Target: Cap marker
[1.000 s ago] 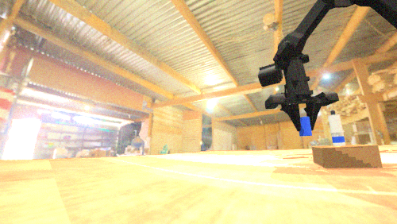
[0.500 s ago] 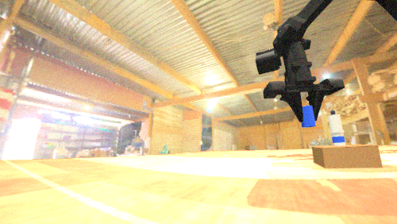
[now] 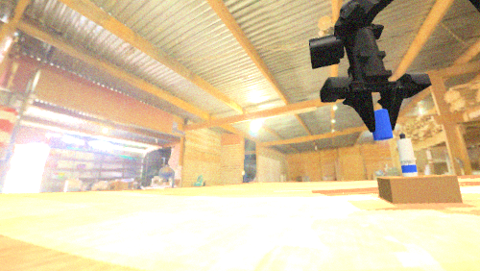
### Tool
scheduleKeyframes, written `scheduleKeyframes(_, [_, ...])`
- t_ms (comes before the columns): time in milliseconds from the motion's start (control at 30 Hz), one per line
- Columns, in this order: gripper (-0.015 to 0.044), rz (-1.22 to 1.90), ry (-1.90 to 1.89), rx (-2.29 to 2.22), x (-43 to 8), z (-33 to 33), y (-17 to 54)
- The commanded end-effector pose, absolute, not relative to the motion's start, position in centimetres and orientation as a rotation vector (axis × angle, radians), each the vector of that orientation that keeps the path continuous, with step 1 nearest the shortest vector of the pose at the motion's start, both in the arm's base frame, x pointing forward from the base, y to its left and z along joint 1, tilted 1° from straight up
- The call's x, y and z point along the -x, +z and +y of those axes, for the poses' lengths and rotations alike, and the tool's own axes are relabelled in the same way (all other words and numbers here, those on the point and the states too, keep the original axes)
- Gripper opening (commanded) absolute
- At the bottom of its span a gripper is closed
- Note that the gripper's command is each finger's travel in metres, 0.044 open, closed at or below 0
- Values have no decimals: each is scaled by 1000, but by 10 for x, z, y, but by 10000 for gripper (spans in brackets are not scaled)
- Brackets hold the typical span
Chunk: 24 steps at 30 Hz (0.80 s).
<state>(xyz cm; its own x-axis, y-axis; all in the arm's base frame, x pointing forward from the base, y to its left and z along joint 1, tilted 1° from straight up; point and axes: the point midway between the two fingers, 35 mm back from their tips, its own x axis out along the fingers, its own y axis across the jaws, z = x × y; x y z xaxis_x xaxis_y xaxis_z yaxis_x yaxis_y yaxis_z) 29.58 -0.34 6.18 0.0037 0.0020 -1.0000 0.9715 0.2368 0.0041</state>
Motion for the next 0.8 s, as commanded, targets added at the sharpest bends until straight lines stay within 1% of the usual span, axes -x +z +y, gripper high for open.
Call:
scheduleKeyframes(0, [0, 1311, -1026, -1041, -293, 9, 68])
scheduleKeyframes(333, [0, 1313, -1025, -1043, -284, 38, 79])
scheduleKeyframes(767, [0, 1314, -1025, -1043, -284, 38, 70])
